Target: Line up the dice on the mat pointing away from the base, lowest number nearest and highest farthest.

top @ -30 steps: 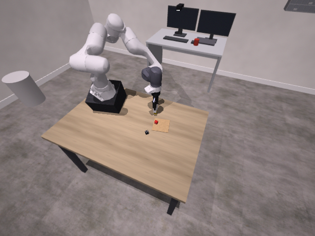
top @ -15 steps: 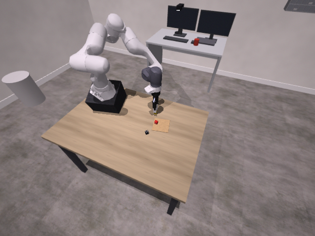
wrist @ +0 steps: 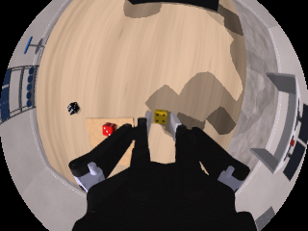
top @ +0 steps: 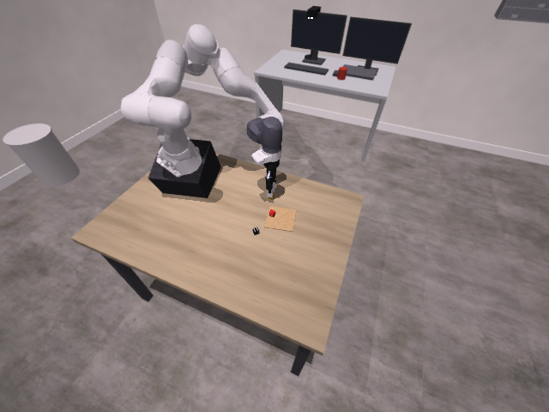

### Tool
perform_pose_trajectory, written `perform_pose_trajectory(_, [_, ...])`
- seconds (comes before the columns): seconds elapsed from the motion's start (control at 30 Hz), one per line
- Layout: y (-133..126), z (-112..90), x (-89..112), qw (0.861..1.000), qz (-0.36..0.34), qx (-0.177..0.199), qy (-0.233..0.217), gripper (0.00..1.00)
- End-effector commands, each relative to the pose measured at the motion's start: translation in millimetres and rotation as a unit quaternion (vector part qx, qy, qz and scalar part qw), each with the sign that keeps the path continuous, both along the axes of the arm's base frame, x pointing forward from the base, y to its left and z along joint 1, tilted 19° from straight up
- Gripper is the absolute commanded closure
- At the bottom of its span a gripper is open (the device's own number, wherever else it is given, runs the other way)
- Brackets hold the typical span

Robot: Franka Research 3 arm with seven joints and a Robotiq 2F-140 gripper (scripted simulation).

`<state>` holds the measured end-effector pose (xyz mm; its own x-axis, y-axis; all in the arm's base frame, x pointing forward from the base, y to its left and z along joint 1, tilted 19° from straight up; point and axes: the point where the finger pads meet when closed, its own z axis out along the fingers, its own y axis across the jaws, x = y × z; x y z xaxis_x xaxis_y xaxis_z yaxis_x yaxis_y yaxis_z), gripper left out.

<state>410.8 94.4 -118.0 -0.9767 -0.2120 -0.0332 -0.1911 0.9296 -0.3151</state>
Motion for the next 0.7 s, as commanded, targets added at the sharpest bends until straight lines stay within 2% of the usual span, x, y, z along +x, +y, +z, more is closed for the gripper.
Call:
perform_pose_trajectory(0.0, [-2.2,-4.5,1.6,1.000,0.003,-0.001,-0.001,0.75])
perform_pose_trajectory(0.27, [-6.7,-18.5,3.1,1.000,0.003,-0.001,-0.001,0.75])
perform_pose_trajectory(0.67, [-9.3,-26.7,4.0,1.000,0.003,-0.001,-0.001,0.75])
